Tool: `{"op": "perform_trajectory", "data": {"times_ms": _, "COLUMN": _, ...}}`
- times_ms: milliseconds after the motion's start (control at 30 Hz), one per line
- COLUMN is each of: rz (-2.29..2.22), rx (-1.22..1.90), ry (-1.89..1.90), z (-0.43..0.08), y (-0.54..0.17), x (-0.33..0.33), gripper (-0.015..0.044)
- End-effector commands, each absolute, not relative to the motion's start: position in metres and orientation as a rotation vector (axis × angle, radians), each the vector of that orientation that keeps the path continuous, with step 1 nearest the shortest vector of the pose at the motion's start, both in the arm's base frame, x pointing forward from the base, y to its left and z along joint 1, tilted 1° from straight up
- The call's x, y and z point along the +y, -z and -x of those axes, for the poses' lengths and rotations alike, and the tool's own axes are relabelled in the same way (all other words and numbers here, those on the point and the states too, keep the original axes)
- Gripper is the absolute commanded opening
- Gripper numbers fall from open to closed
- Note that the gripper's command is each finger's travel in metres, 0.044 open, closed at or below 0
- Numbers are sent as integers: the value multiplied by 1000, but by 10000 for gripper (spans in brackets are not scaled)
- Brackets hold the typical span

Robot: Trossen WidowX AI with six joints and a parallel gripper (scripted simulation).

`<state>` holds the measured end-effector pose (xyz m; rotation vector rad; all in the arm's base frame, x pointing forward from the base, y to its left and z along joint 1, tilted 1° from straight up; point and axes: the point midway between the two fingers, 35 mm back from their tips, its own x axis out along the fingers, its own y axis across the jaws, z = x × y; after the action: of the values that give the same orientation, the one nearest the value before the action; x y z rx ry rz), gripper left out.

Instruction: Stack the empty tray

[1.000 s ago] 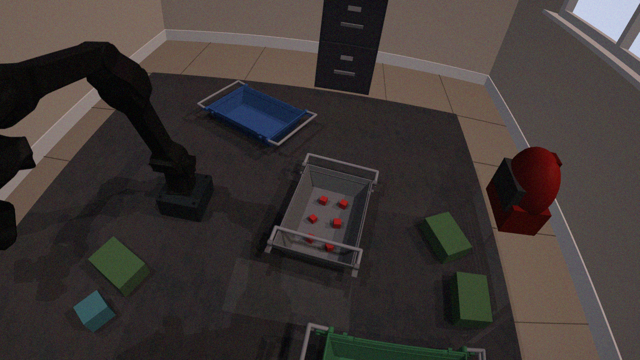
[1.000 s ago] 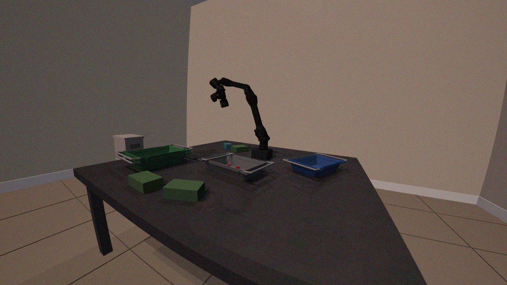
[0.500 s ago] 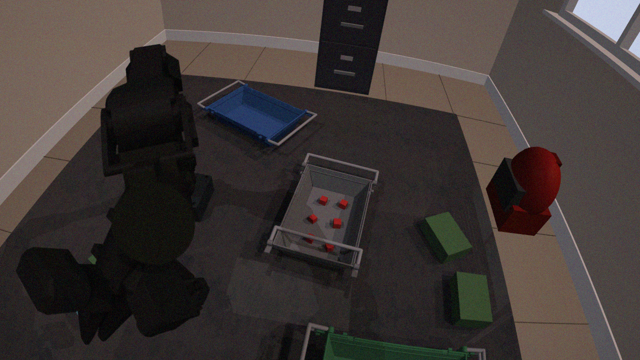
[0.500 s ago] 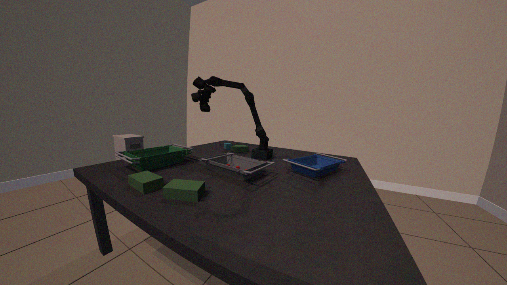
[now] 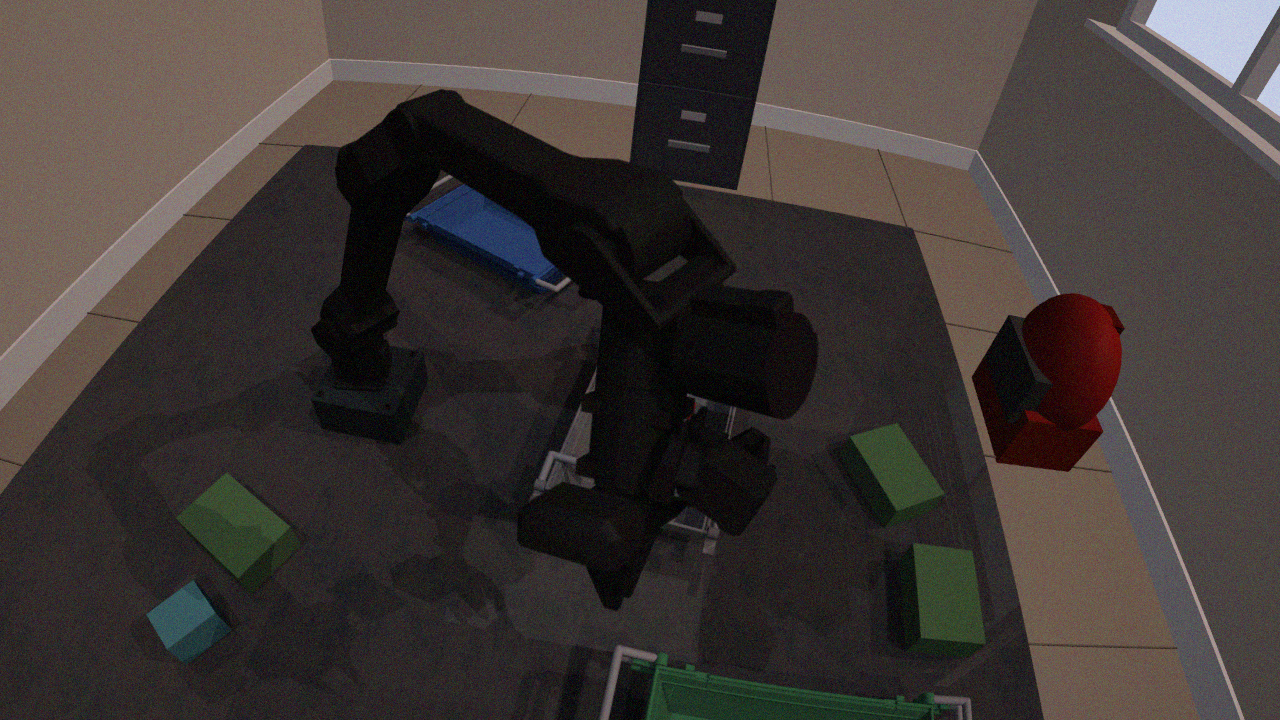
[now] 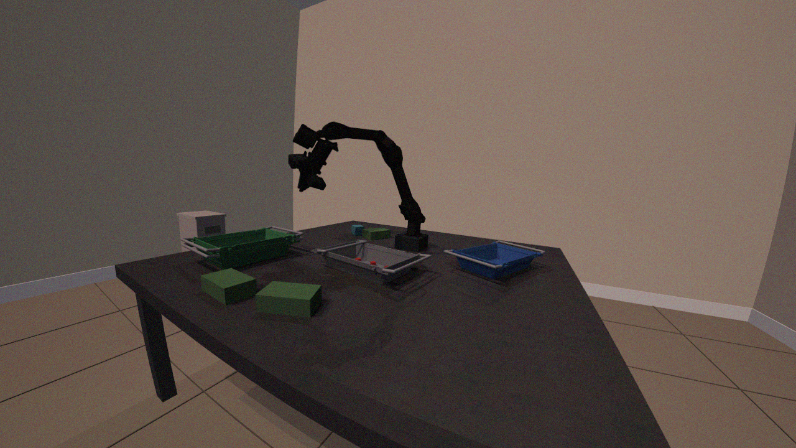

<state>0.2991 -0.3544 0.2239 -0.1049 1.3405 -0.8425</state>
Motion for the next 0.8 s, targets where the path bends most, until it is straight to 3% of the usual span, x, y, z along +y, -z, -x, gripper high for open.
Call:
{"op": "perform_trajectory", "data": {"times_ms": 0, "rz": 51, "rx": 1315, "ry": 728, "z": -348, "y": -201, "x": -304, "gripper": 84}}
{"op": "perform_trajectory", "data": {"times_ms": 400, "rz": -111, "rx": 1323, "ry": 439, "z": -434, "y": -147, "x": -122, "gripper": 84}}
{"op": "perform_trajectory", "data": {"times_ms": 767, "rz": -237, "rx": 1462, "ry": 236, "z": -431, "y": -104, "x": 64, "gripper": 84}}
